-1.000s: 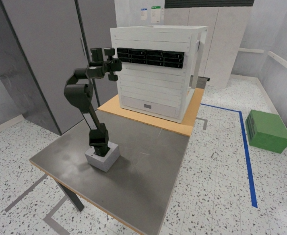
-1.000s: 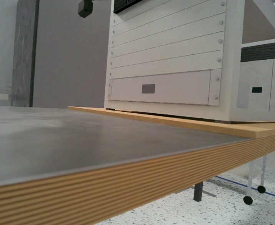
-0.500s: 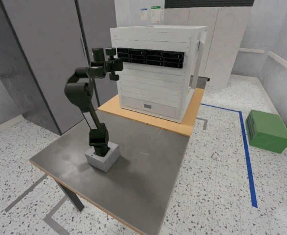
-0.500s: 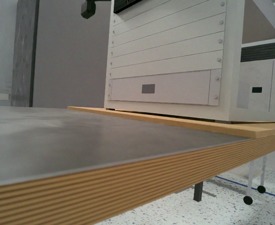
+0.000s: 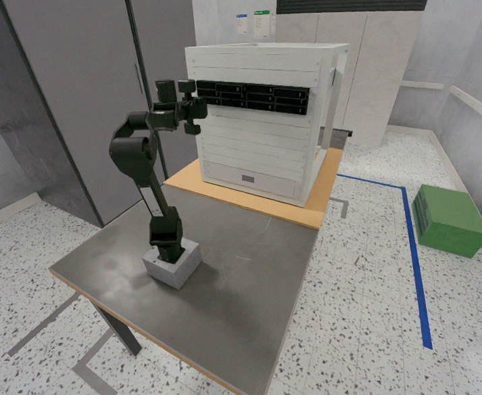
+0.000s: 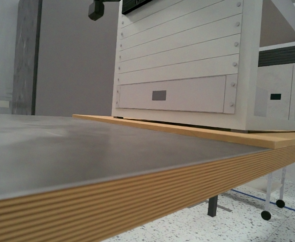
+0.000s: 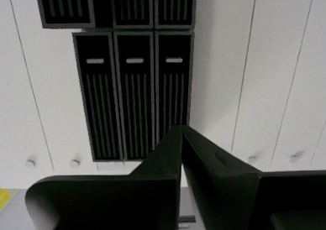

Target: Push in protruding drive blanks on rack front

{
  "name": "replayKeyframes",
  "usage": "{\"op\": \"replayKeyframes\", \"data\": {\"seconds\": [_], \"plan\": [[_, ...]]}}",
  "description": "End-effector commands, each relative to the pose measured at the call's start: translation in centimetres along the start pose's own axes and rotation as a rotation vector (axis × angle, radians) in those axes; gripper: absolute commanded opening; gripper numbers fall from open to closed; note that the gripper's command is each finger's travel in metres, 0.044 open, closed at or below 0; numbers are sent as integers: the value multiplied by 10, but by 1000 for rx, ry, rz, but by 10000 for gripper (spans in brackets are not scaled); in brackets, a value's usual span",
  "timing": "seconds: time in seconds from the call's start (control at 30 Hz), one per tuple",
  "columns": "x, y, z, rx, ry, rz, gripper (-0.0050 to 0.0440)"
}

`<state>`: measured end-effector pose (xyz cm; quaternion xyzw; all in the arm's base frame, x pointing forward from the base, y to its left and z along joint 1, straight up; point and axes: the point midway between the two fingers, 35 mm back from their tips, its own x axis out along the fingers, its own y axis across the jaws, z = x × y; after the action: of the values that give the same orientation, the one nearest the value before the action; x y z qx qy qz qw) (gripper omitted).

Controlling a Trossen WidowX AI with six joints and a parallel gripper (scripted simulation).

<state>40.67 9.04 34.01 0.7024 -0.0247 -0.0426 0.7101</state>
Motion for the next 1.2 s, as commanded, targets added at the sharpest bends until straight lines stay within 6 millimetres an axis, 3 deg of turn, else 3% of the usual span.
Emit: {"op": "replayKeyframes", "data": {"seconds": [0.0,1.17], "plan": [[2,11,0,14,-1,23,-50],[12,12,1,14,-1,23,-50]]}}
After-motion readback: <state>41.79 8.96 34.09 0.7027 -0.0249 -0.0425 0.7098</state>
